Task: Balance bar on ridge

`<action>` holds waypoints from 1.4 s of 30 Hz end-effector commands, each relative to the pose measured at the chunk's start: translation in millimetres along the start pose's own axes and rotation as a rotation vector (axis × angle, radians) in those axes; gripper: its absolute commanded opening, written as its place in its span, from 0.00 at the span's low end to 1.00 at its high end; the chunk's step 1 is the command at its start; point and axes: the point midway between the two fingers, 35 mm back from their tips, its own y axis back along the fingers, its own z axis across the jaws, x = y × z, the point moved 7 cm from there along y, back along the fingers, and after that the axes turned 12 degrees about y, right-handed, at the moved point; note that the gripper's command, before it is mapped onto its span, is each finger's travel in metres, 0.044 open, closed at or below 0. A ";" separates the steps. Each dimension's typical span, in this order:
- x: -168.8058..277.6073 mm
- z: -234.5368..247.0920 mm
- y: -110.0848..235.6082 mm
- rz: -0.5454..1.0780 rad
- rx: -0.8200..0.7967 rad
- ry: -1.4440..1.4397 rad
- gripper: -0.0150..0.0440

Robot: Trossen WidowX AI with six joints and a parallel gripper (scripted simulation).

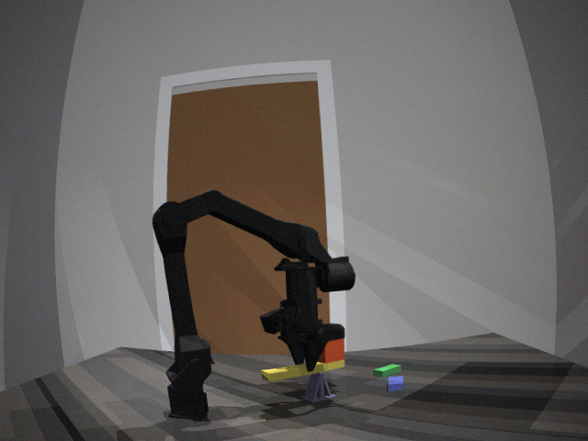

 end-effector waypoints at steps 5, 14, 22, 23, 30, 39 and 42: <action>0.0 0.0 0.1 0.000 0.000 0.000 0.25; 0.0 0.0 0.1 0.000 0.000 0.000 0.25; 0.0 0.0 0.1 0.000 0.000 0.000 0.25; 0.0 0.0 0.1 0.000 0.000 0.000 0.25; 0.0 0.0 0.1 0.000 0.000 0.000 0.25; 0.0 0.0 0.1 0.000 0.000 0.000 0.48; 0.0 0.0 0.1 0.000 0.000 0.000 0.54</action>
